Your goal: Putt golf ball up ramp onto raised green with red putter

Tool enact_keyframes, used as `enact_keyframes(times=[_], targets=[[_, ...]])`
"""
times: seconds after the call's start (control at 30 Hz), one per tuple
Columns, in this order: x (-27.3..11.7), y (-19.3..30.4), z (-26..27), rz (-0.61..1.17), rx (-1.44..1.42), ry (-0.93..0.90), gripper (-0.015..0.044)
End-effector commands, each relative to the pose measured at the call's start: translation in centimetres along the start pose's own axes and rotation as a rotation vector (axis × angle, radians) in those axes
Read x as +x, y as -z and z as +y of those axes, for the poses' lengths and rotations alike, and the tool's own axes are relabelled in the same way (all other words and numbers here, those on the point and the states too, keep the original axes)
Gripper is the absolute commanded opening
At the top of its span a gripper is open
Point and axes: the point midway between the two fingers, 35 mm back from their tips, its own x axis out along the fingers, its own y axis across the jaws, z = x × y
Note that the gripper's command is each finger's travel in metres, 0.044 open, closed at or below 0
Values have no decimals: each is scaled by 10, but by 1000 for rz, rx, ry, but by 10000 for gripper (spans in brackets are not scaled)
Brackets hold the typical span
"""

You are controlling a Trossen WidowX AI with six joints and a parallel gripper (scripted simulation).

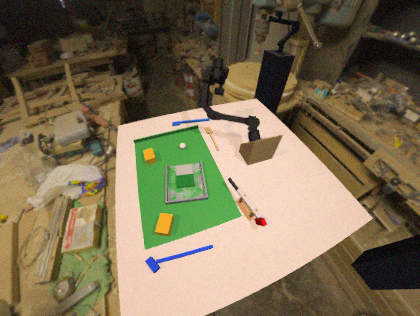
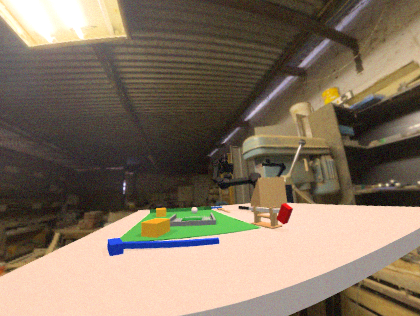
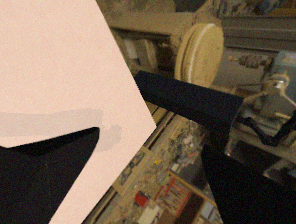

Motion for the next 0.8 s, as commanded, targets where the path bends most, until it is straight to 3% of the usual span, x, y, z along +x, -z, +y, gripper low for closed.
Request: enact_keyframes(times=[0.0, 0.2, 0.37, 0.77], targets=[[1, 2, -2, 8, 5, 3, 426], [5, 85, -52, 253, 156, 87, 440], [-14, 165, -86, 477, 306, 173, 440], [-135, 333, -103, 988, 691, 397, 440]])
